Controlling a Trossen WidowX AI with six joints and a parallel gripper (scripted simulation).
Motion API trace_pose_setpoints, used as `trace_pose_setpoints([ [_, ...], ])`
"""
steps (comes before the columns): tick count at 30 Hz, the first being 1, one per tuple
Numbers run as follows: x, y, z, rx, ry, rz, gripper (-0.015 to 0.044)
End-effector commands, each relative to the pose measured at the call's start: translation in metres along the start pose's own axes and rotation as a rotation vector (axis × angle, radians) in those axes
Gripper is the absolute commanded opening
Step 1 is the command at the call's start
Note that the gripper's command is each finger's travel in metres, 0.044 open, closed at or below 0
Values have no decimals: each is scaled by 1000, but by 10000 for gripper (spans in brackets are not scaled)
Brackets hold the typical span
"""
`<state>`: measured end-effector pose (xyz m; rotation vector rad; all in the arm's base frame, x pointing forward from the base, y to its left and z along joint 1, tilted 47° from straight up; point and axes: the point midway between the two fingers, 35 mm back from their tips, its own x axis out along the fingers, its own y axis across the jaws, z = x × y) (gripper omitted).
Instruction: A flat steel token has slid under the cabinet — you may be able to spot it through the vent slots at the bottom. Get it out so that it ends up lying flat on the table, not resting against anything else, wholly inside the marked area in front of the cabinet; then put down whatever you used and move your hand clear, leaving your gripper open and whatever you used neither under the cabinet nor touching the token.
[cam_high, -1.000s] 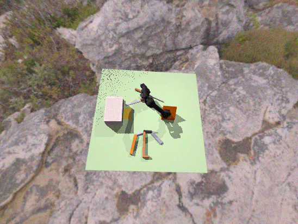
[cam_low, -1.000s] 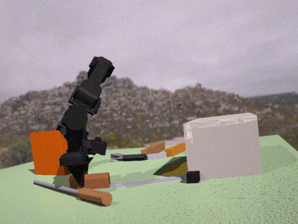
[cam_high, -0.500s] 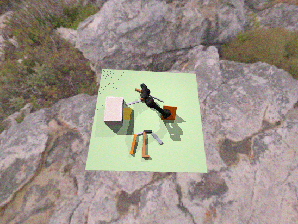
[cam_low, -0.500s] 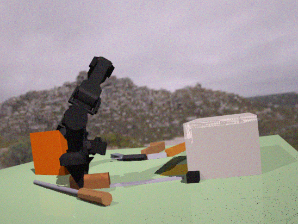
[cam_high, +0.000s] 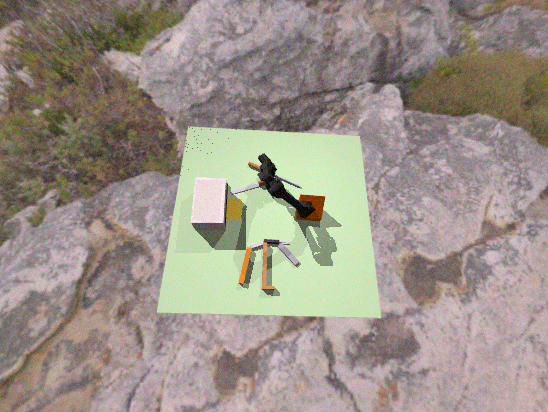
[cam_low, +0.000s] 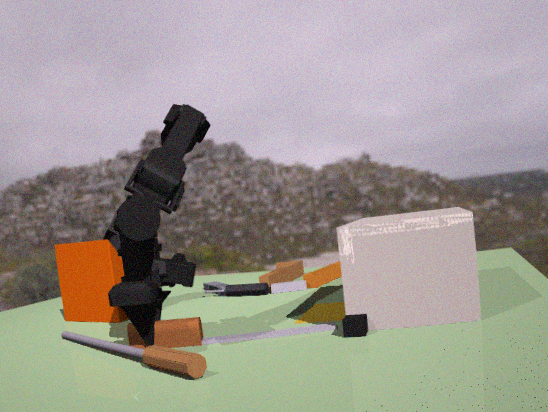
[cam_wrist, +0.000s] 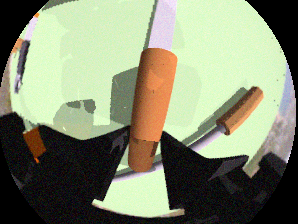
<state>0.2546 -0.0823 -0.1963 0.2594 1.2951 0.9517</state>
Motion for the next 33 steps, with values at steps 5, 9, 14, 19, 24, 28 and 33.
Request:
trace_pose_setpoints([
  [5, 0, 0, 0, 0, 0, 0, 92],
  [9, 0, 0, 0, 0, 0, 0, 6],
  [14, 0, 0, 2, -2, 0, 0, 0],
  [19, 0, 0, 10, -7, -1, 1, 0],
  [24, 0, 0, 20, -12, -1, 3, 0],
  [28, 0, 1, 28, -15, -2, 3, 0],
  [33, 0, 1, 38, -16, -2, 4, 0],
])
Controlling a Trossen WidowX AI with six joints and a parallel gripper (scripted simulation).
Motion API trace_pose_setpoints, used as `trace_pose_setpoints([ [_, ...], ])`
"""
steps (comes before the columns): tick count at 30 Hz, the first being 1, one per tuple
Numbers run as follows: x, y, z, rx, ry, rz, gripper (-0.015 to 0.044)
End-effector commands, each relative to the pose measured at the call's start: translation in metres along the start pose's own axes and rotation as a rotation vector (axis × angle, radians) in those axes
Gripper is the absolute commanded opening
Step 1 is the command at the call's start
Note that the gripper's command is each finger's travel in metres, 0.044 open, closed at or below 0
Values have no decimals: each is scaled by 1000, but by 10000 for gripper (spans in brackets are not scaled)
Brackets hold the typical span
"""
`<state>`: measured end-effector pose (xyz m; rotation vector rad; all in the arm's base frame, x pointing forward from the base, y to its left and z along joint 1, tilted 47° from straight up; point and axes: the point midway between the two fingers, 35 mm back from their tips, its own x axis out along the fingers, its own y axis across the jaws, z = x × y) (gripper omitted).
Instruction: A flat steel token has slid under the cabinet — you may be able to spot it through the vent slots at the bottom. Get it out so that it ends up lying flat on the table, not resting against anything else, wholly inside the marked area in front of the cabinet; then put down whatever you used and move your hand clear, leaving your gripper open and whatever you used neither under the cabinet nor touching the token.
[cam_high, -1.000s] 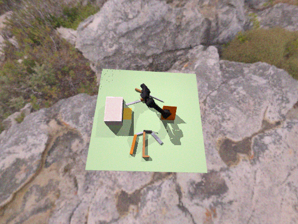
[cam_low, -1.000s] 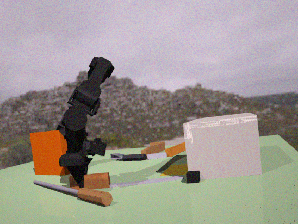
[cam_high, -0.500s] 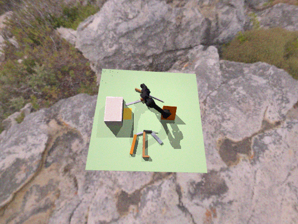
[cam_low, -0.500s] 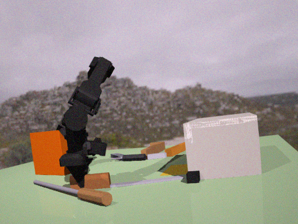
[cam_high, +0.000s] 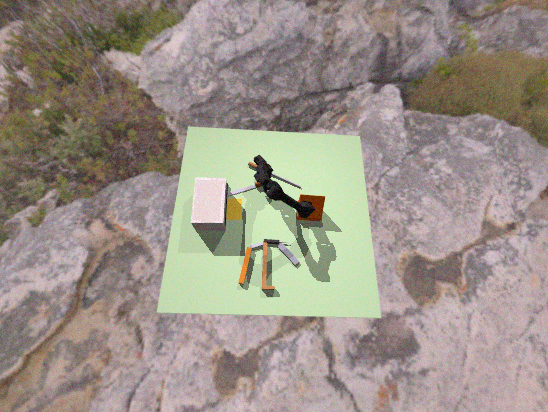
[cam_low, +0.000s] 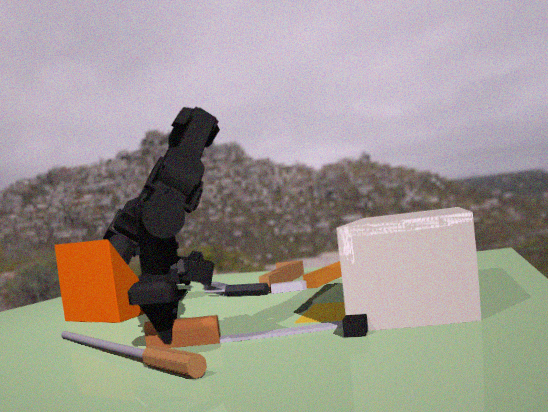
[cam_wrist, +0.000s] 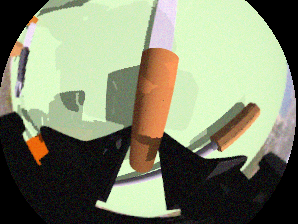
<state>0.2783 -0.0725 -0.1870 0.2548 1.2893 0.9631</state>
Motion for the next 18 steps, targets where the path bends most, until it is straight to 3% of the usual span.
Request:
trace_pose_setpoints([
  [1, 0, 0, 13, -6, -2, -1, 0],
  [18, 0, 0, 48, -8, -3, 0, 0],
])
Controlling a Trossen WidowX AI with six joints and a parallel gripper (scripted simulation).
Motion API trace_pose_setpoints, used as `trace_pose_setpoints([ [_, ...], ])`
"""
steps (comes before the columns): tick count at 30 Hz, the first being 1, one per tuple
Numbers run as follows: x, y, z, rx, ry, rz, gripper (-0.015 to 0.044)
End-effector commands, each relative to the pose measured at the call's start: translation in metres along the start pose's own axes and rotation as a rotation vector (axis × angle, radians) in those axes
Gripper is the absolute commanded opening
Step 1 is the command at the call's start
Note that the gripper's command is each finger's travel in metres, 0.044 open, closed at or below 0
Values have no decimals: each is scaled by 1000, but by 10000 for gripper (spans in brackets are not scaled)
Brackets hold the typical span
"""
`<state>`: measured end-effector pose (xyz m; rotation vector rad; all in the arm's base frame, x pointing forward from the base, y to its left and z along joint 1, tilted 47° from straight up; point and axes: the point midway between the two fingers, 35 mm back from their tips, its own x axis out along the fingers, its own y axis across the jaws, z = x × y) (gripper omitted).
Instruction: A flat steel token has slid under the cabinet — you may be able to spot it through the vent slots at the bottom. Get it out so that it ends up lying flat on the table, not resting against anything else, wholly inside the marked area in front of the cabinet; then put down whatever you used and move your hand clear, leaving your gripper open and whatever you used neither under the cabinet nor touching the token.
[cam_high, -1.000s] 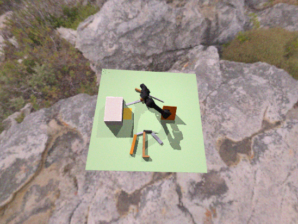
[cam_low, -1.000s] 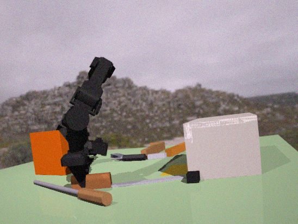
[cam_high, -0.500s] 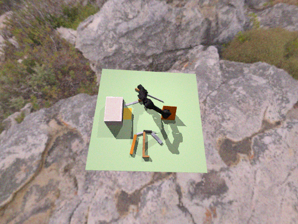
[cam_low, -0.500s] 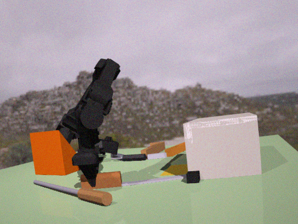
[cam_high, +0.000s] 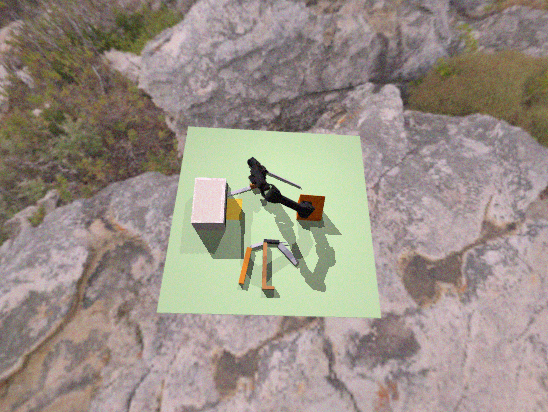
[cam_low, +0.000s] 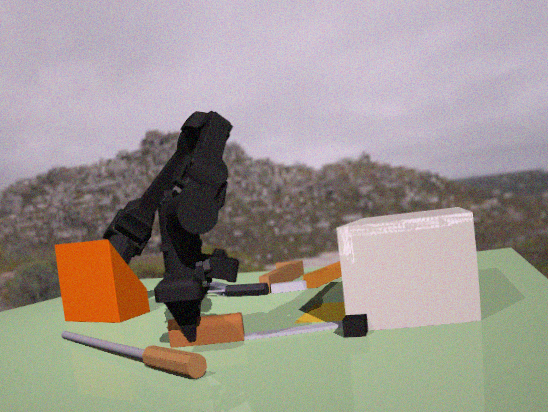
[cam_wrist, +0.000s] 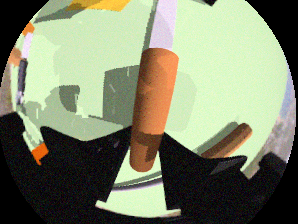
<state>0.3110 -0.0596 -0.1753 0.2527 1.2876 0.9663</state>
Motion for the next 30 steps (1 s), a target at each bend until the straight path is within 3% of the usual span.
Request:
trace_pose_setpoints([
  [1, 0, 0, 12, -4, -4, -1, 0],
  [30, 0, 0, 60, -5, -5, 0, 0],
])
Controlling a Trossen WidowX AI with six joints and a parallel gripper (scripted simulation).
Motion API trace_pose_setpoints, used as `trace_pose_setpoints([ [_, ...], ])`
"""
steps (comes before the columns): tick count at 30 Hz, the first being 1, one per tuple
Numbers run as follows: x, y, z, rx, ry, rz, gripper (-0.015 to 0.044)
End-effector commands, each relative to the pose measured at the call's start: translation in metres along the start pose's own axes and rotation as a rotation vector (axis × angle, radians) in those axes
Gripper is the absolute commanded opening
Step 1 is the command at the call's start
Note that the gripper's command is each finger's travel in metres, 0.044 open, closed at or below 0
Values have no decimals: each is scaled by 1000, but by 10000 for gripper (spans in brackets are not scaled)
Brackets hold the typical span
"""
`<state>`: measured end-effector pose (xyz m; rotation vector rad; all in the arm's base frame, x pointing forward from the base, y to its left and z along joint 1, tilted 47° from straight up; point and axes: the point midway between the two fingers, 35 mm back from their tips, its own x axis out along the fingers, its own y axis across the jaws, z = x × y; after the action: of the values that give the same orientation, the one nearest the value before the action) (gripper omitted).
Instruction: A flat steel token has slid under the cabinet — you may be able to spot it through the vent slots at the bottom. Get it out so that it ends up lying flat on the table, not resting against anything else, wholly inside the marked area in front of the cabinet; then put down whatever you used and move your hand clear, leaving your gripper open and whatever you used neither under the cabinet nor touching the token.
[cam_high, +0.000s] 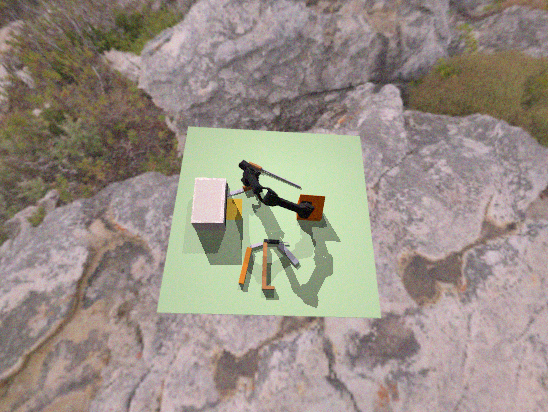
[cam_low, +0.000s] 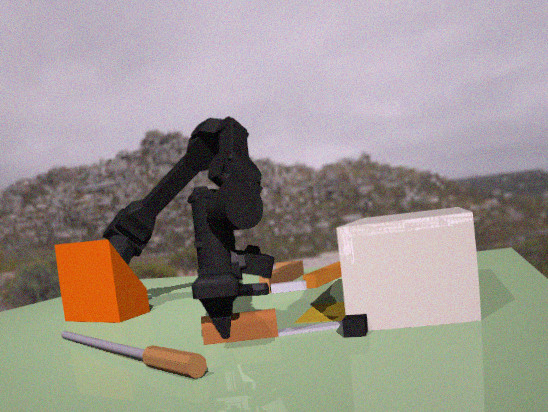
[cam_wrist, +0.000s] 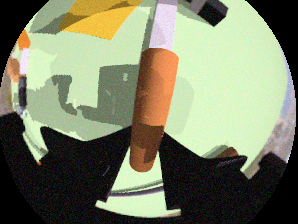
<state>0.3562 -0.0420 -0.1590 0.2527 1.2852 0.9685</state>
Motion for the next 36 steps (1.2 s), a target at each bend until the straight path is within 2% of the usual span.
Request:
trace_pose_setpoints([
  [1, 0, 0, 10, -3, -4, -1, 0],
  [36, 0, 3, 47, -4, -5, 0, 0],
])
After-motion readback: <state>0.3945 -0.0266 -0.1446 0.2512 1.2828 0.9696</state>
